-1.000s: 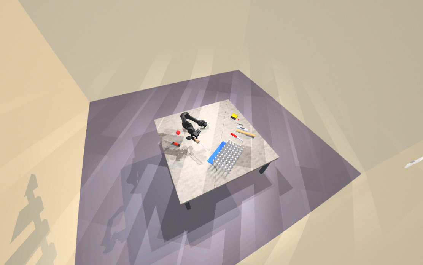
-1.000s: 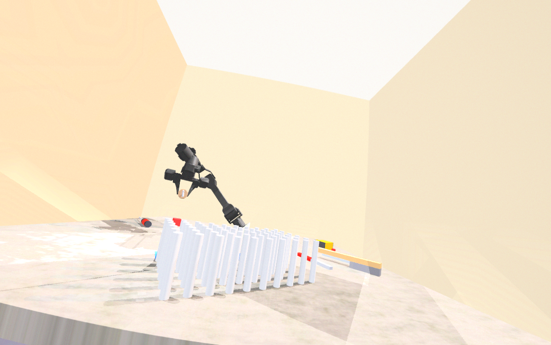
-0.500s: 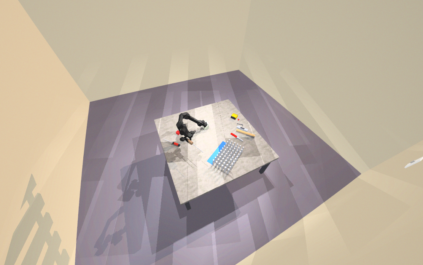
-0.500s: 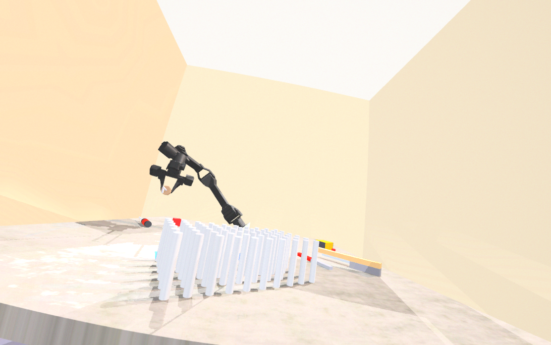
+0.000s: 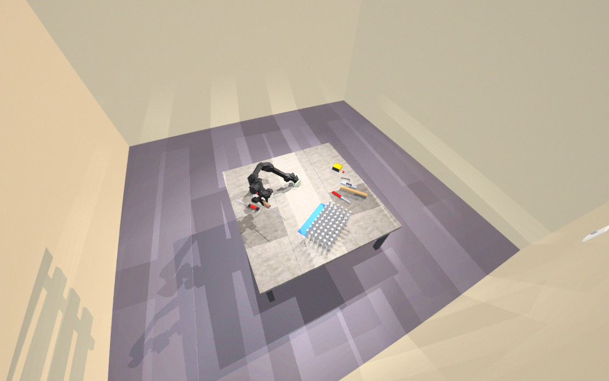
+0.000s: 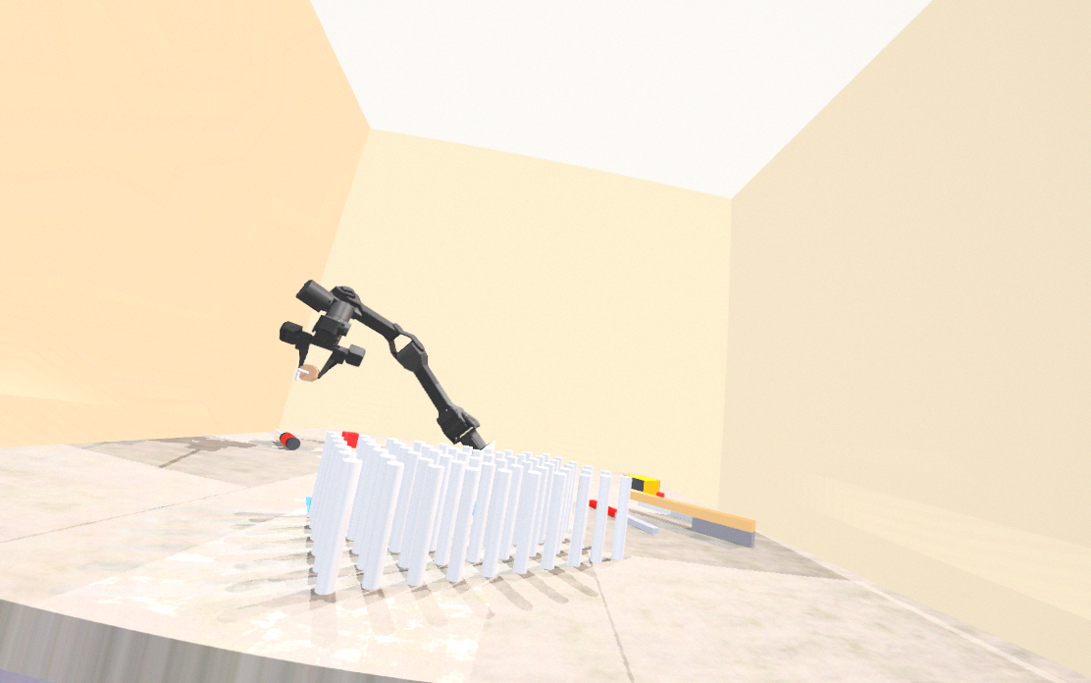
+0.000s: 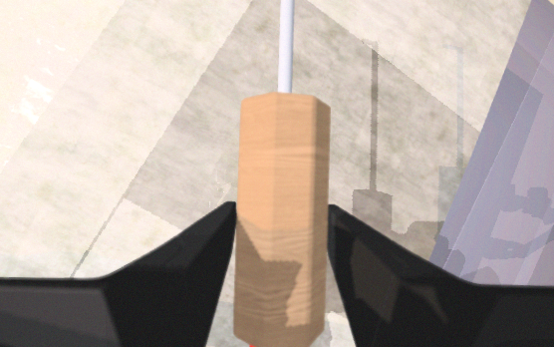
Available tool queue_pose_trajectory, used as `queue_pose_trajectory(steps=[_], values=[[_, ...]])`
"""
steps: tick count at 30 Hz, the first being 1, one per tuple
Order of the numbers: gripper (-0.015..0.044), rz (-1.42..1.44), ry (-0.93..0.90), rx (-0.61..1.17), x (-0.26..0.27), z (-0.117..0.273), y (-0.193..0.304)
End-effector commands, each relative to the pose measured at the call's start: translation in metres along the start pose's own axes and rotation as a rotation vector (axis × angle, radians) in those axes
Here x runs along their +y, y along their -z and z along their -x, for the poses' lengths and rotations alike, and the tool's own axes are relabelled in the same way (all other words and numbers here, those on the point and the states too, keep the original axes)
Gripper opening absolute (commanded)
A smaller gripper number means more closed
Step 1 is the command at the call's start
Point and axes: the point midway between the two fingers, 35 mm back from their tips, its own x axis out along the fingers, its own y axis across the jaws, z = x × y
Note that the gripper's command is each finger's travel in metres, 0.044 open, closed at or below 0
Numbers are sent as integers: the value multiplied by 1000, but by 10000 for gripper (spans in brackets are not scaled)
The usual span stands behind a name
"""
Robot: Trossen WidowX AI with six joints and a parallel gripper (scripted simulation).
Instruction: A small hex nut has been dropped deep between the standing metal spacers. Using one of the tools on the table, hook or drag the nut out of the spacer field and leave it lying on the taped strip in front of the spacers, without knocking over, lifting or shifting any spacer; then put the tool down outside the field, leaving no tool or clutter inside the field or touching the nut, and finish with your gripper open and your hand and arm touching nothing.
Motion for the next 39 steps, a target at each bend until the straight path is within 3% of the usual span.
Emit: queue_pose_trajectory(steps=[1,39], values=[[0,10,-9,-4,0,-3,-2],[0,8,-14,-4,-1,-27,3]])
